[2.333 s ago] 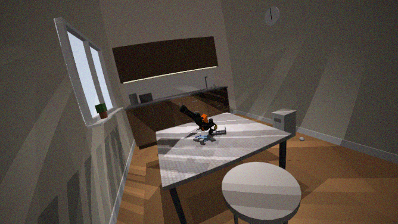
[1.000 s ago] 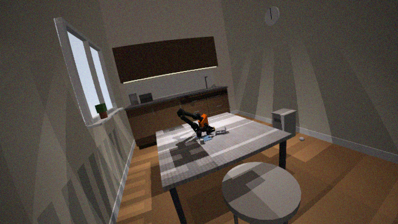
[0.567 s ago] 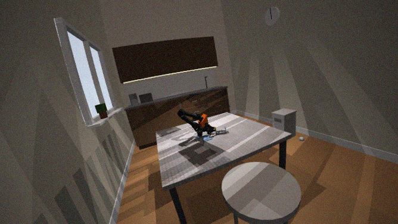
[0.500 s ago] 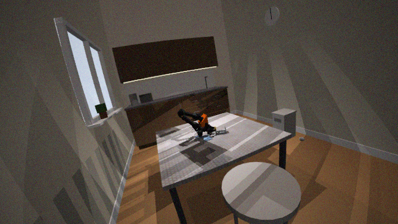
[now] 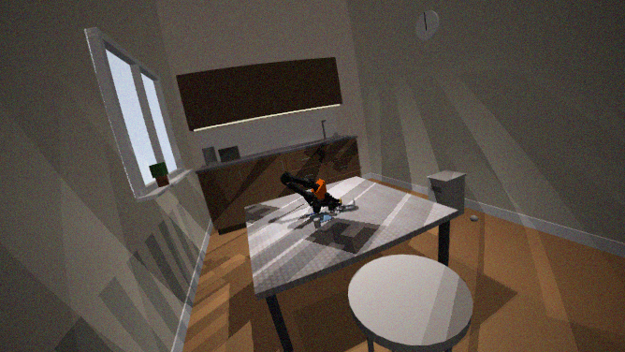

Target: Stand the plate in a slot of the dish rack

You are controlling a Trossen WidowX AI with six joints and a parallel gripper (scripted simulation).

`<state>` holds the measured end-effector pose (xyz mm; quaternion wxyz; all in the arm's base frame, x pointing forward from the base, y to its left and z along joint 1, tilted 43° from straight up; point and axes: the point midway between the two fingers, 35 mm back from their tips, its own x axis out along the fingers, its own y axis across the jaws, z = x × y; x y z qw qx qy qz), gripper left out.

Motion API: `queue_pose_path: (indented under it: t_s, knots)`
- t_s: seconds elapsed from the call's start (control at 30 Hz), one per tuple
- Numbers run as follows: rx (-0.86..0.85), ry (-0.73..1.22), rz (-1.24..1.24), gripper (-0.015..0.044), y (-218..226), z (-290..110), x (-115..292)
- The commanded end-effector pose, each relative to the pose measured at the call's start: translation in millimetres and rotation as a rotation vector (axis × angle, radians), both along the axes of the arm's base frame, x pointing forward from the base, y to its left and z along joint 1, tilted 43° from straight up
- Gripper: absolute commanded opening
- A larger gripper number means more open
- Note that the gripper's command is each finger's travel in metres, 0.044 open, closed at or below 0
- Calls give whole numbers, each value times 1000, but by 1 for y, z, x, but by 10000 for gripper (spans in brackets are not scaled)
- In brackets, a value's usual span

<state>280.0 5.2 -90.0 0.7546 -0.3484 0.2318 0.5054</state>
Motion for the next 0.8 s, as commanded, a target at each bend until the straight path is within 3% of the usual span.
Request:
queue_pose_path:
  t_s: [0.0, 0.77]
  knots:
    - [2, 7, 1, 0, 6, -5, -1]
    - [2, 15, -5, 0, -1, -20, -4]
